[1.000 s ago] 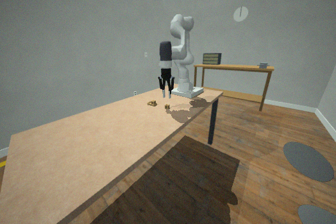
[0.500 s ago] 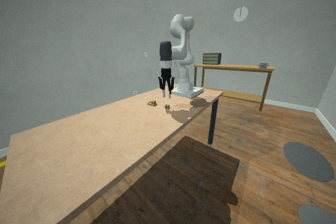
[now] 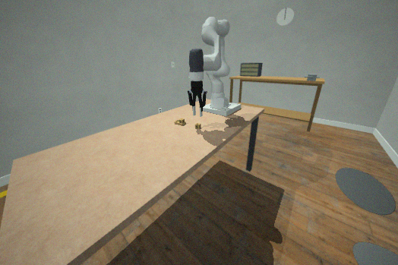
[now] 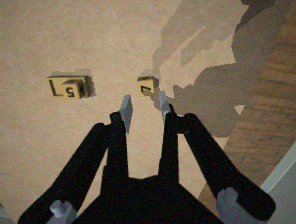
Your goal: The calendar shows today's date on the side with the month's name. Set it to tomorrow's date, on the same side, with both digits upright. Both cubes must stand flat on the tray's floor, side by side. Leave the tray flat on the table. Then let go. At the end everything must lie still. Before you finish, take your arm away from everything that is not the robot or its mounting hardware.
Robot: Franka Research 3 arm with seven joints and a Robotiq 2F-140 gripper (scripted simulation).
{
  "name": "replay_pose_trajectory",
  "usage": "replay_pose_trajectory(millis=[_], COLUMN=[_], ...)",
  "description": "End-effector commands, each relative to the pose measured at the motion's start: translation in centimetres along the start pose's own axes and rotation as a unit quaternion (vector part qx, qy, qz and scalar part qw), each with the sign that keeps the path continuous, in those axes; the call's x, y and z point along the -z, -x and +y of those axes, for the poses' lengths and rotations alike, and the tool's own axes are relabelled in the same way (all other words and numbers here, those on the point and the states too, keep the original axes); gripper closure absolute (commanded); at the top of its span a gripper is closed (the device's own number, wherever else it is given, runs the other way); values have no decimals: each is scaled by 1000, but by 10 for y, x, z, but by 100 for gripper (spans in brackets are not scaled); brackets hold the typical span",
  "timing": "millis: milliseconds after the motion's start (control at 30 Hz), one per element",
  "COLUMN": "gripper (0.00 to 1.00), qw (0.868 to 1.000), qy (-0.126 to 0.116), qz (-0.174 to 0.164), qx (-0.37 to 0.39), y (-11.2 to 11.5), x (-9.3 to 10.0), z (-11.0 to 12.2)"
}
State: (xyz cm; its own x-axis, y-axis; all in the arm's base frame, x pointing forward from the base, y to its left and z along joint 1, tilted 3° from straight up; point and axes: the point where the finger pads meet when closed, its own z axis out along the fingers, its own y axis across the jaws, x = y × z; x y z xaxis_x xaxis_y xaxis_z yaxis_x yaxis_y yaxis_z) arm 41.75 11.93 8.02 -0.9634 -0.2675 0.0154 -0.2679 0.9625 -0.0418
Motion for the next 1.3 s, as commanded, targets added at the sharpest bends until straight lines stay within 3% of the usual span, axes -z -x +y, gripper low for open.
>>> replay_pose_trajectory(millis=[0,1267], gripper=[71,71], qw=[1000,1000], qy=[-1,-1], qz=[0,0], qx=[-2,-2], y=[0,1], x=[-2,-46], z=[-1,0])
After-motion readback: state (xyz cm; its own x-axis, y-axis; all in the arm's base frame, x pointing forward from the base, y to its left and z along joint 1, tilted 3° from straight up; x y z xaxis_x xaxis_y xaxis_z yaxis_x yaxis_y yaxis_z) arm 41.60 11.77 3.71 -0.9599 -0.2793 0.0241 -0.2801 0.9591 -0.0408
